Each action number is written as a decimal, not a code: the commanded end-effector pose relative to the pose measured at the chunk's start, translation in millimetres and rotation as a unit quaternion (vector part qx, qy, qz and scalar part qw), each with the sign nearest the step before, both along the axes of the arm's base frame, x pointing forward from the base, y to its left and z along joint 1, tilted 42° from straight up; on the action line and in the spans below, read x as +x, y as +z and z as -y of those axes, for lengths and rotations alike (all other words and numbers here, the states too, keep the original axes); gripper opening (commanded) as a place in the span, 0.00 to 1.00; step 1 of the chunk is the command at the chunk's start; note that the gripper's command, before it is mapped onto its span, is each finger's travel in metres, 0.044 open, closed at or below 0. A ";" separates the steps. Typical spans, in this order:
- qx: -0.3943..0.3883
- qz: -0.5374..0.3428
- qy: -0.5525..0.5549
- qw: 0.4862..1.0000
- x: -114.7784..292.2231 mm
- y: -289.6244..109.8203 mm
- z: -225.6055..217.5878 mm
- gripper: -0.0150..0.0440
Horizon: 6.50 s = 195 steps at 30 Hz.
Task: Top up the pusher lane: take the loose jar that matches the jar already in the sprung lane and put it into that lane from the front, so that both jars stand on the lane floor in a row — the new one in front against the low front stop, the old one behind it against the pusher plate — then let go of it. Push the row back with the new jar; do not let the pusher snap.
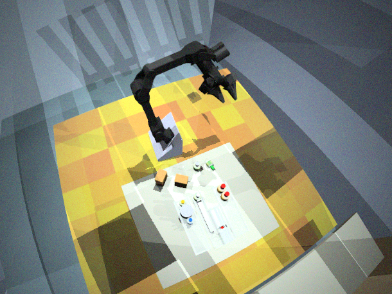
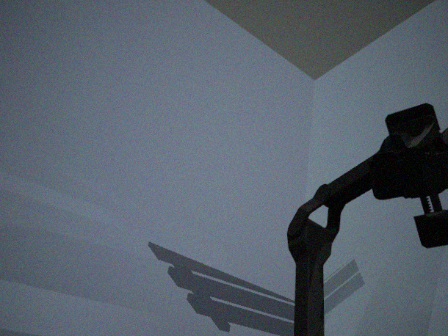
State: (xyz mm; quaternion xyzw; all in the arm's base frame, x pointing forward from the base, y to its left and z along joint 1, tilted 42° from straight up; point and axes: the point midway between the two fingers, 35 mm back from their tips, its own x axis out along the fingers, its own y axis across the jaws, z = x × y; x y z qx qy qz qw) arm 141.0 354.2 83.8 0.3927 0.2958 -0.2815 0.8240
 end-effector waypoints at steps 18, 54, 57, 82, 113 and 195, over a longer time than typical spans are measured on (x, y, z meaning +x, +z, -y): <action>-0.283 -0.411 0.080 0.863 78.2 -105.7 239.2 1.00; -0.276 -0.501 0.114 0.813 49.7 -157.5 329.2 1.00; -0.276 -0.501 0.114 0.813 49.3 -161.1 332.4 1.00; -0.276 -0.501 0.113 0.812 46.9 -173.2 343.5 0.49; -0.272 -0.509 0.134 0.806 77.4 -100.7 278.2 0.25; -0.311 -0.544 0.253 0.737 170.2 -109.2 392.1 0.25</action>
